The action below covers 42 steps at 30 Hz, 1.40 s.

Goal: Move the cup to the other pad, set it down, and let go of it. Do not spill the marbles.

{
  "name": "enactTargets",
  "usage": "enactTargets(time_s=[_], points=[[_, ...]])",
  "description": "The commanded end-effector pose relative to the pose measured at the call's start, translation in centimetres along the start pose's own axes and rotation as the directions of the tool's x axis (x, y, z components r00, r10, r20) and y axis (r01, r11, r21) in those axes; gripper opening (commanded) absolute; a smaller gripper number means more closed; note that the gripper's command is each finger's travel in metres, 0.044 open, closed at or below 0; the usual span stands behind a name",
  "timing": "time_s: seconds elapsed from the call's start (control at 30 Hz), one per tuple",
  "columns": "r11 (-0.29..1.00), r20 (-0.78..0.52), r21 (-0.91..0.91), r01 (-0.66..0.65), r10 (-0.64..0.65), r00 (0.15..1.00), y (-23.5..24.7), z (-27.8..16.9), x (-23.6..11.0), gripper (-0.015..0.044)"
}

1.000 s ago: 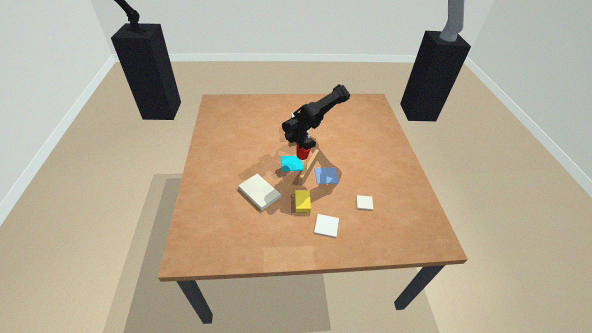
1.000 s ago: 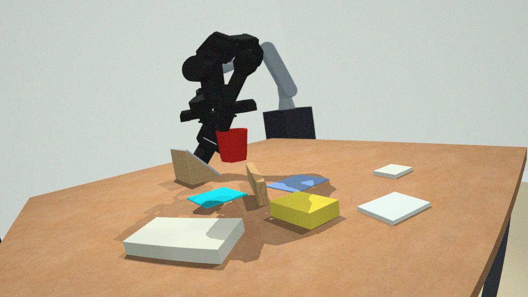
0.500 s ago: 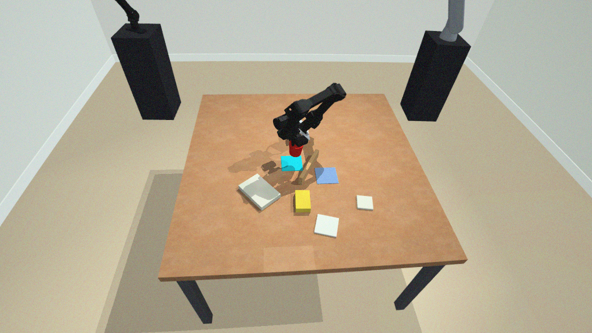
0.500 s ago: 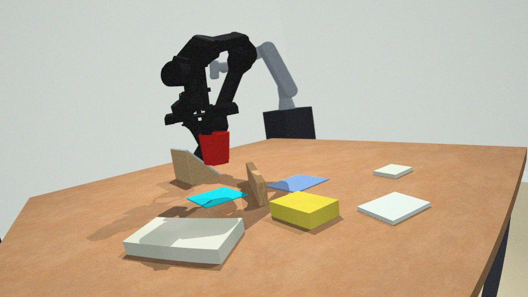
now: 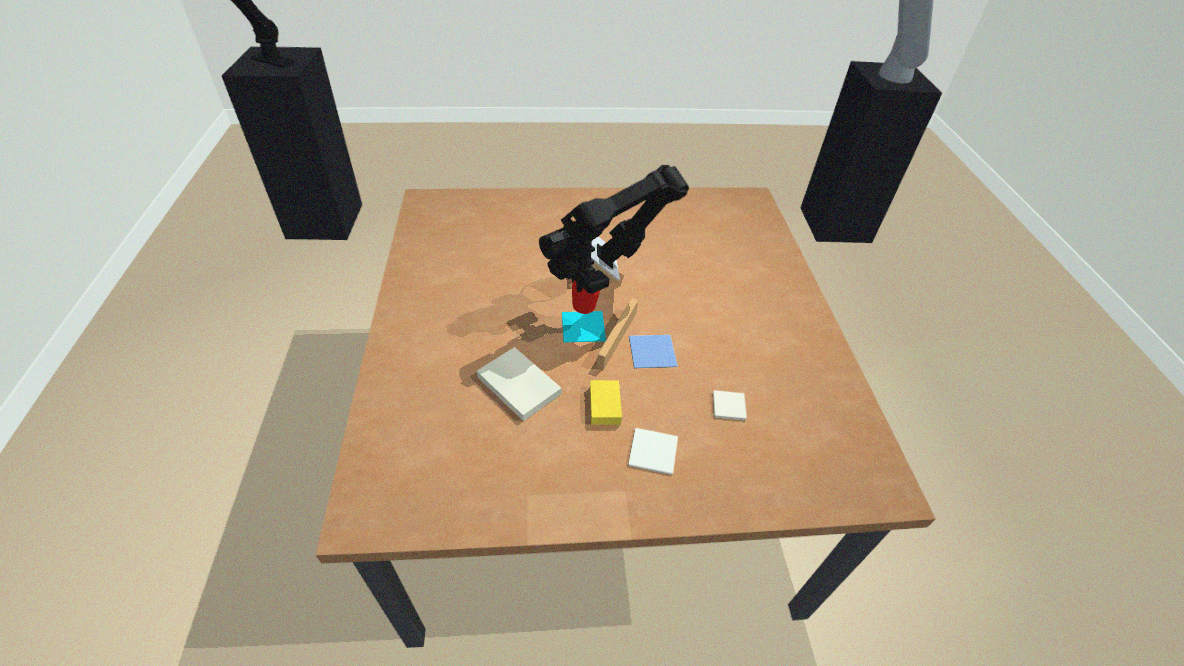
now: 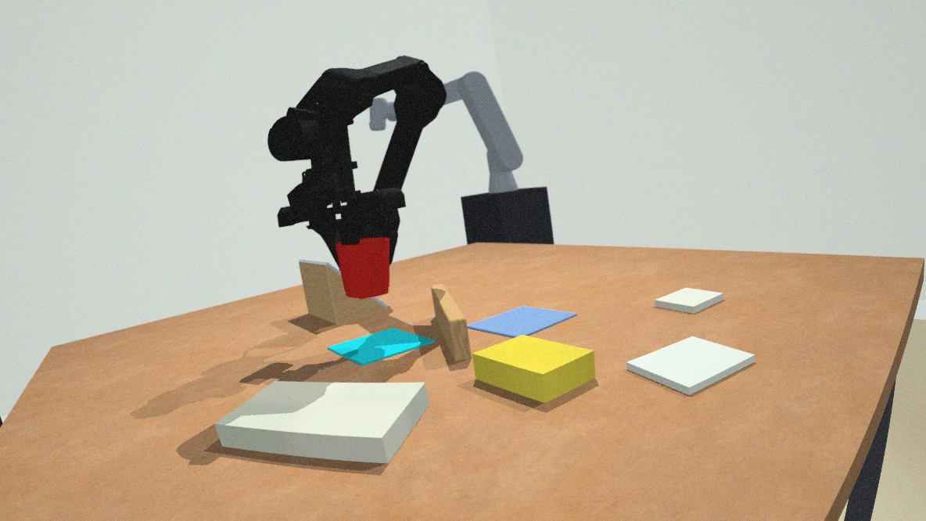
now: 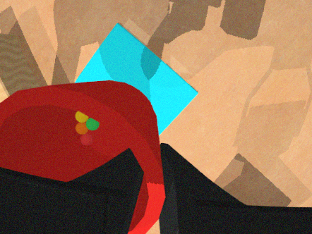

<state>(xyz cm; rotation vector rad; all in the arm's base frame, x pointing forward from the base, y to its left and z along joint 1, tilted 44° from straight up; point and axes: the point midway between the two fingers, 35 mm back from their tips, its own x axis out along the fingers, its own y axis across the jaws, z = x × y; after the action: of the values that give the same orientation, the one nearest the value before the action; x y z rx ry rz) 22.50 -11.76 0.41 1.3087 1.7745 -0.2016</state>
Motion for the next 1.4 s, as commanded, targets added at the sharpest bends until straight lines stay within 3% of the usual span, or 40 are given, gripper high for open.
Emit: enactTargets(time_s=[0.0,1.37], points=[[1.000,-0.003,0.002,0.001,-0.001,1.000,0.0,0.0,0.6,0.0000],[1.000,-0.004,0.001,0.000,0.000,1.000,0.0,0.0,5.8,0.0000]])
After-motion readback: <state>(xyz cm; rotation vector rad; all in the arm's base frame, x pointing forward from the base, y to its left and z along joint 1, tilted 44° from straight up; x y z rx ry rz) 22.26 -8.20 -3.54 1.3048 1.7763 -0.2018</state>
